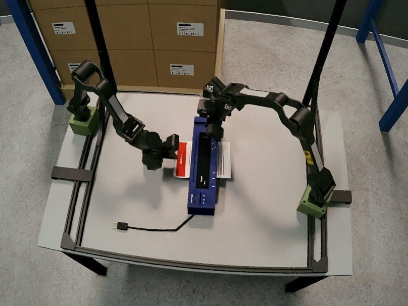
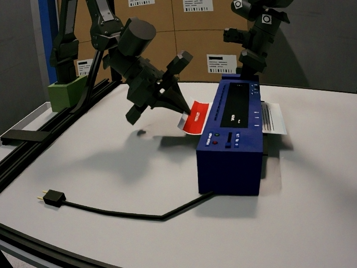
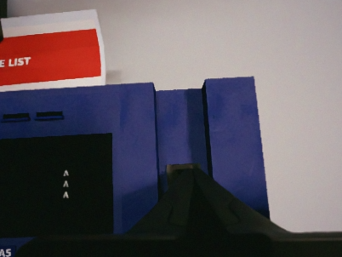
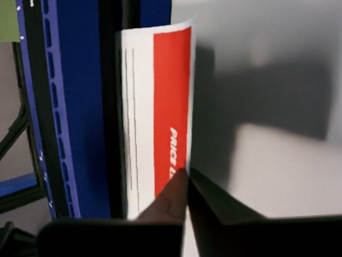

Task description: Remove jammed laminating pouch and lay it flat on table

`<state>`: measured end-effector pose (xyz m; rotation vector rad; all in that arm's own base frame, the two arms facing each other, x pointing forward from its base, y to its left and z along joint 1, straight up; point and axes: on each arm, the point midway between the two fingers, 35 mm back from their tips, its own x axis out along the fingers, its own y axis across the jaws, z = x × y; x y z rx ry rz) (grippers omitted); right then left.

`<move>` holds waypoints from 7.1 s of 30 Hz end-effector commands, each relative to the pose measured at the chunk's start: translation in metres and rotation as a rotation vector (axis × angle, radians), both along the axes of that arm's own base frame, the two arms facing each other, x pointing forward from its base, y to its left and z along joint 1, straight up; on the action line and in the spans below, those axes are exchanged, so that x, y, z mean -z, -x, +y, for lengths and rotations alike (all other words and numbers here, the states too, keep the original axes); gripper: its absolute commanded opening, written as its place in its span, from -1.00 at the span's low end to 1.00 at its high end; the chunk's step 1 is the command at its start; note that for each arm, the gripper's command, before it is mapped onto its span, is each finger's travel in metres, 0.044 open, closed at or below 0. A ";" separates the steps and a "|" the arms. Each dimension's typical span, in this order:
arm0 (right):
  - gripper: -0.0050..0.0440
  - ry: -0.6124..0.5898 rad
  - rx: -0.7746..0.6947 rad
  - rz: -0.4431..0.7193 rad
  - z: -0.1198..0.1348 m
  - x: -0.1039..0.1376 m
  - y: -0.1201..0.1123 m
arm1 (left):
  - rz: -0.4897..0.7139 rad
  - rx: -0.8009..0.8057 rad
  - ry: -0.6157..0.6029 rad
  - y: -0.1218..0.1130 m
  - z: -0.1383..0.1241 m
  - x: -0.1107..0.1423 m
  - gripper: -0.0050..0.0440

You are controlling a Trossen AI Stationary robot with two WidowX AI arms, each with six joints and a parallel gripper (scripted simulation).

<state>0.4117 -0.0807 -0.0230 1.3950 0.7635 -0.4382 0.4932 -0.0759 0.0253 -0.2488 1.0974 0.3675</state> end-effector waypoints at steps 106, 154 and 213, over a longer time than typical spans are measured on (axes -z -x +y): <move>-1.00 0.013 0.003 -0.017 -0.017 -0.079 0.065 | -0.012 -0.001 0.000 -0.005 0.003 0.003 -1.00; -1.00 0.014 0.003 -0.014 -0.026 -0.120 0.107 | -0.012 -0.001 0.000 -0.005 0.003 0.003 -1.00; -1.00 0.007 0.006 0.000 -0.031 -0.144 0.136 | -0.007 -0.001 0.003 0.099 -0.043 -0.087 -1.00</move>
